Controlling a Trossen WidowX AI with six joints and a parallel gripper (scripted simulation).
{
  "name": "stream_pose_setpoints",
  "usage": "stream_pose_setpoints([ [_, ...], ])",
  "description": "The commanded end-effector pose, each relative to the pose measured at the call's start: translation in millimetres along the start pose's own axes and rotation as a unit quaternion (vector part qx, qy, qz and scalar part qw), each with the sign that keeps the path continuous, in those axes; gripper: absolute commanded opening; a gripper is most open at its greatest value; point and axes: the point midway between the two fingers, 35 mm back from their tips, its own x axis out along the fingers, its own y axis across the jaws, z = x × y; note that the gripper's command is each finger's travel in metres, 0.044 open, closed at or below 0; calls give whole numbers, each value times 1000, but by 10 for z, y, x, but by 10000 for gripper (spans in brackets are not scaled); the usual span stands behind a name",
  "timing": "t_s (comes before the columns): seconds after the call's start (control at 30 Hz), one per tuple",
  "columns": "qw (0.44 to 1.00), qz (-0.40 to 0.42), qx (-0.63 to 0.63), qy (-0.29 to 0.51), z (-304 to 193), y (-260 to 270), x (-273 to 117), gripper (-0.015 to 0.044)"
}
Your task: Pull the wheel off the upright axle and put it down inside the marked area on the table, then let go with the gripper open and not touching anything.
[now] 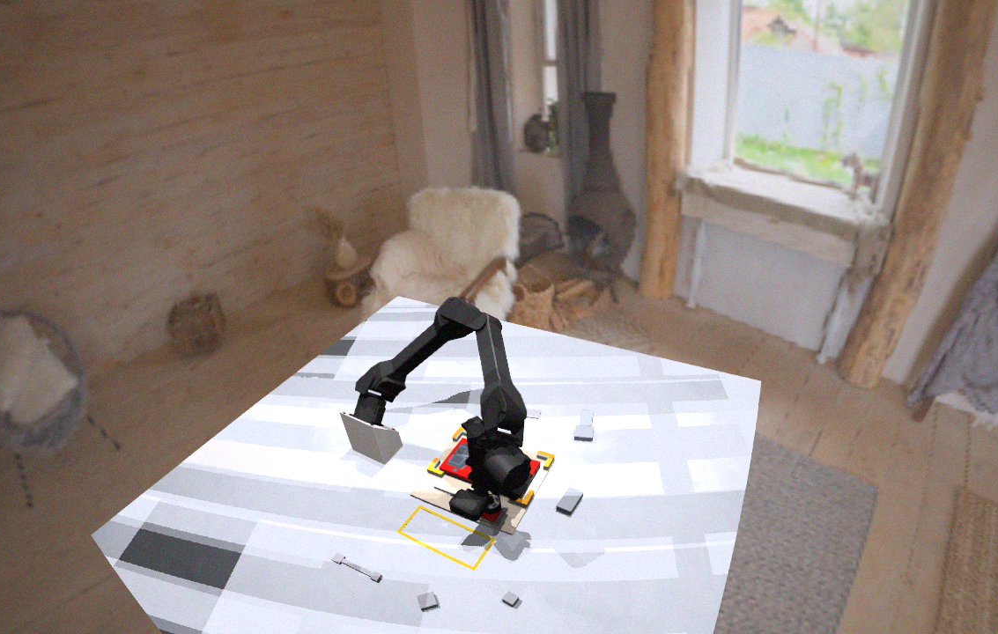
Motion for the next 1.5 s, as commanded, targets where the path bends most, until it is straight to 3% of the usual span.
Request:
stream_pose_setpoints([
  [0.0,1000,0,-3,-1,3,1,-20,0],
  [1.47,1000,0,-1,-4,5,-2,-164,0],
])
